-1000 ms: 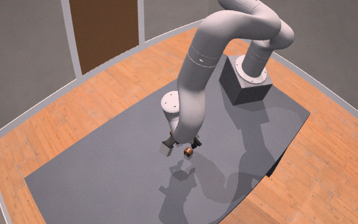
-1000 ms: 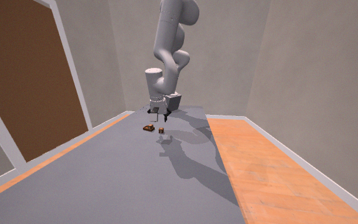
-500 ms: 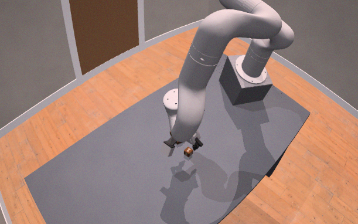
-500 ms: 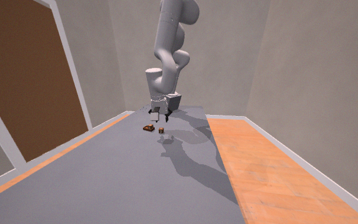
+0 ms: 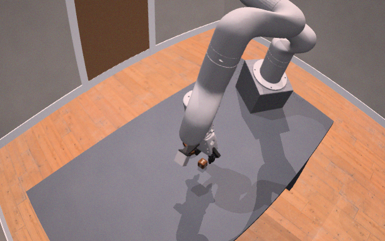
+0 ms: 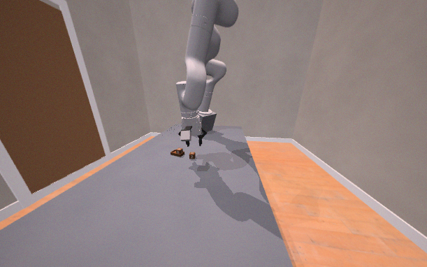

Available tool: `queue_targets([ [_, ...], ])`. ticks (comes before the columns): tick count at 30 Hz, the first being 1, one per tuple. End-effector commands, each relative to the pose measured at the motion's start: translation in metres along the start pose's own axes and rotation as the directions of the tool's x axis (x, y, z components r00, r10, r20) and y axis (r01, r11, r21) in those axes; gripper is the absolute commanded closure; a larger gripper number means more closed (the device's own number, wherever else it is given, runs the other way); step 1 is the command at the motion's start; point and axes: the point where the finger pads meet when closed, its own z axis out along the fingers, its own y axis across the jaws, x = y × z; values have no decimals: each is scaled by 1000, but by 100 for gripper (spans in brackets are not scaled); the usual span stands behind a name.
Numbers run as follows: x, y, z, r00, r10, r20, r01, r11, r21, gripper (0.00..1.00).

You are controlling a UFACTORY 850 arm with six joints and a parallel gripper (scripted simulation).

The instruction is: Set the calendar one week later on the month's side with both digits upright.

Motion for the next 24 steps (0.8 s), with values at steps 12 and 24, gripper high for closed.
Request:
queue_targets([
  [12, -6, 14, -4, 992, -1, -125, -5, 999, -50, 31],
  [24, -12, 16, -4, 991, -1, -132, -7, 998, -62, 31],
])
